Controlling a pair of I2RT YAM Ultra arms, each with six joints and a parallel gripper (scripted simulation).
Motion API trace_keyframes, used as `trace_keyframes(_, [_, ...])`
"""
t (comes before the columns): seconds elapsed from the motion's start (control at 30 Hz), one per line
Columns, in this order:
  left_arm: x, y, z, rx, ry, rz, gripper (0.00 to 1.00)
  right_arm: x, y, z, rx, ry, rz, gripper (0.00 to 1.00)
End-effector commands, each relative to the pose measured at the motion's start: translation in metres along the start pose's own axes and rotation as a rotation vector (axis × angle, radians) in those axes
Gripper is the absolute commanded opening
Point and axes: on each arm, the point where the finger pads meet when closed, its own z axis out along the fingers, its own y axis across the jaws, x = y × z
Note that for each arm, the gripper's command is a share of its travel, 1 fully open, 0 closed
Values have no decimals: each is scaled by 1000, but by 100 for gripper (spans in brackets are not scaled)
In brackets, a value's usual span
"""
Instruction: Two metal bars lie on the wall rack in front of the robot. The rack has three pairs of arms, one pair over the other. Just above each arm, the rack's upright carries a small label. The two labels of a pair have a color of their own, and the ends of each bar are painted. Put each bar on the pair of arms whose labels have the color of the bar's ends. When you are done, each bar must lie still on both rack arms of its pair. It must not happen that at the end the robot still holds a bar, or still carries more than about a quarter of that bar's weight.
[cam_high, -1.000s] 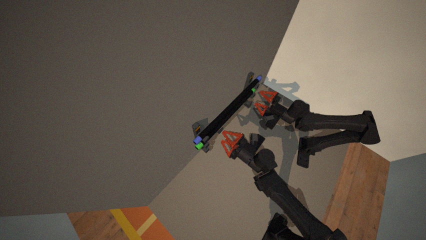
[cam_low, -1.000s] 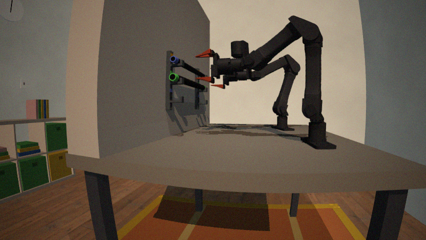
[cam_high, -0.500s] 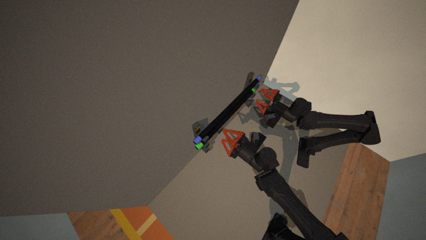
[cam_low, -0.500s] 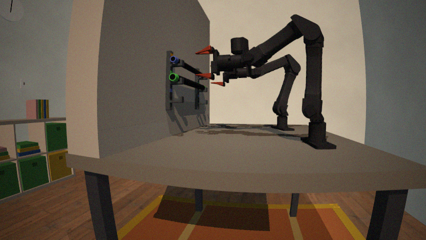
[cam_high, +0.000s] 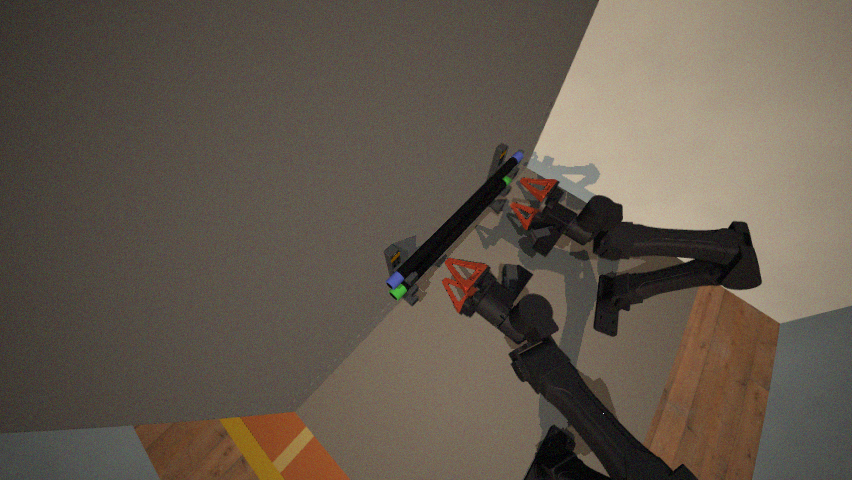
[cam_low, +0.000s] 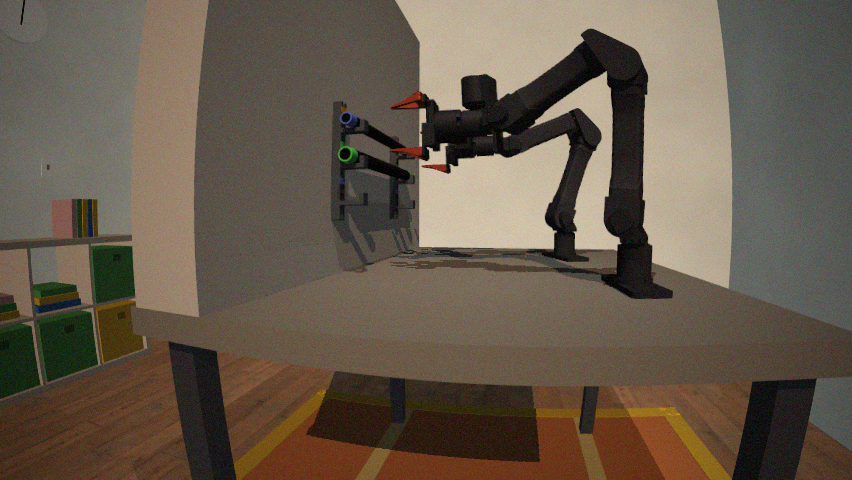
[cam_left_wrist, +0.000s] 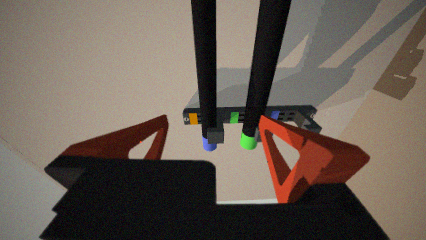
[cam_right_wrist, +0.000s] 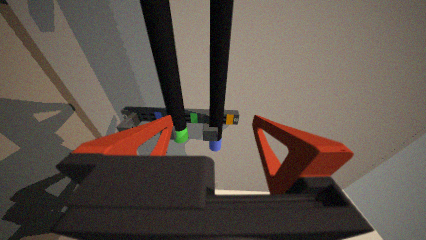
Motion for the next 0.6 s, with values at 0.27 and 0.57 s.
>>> trace_keyframes(0.27, [4, 21, -3, -30, -1, -19, 100, 6, -20, -2, 35, 8, 17, 100])
trace_keyframes(0.57, [3, 19, -2, -30, -1, -19, 98, 6, -18, -2, 35, 8, 17, 98])
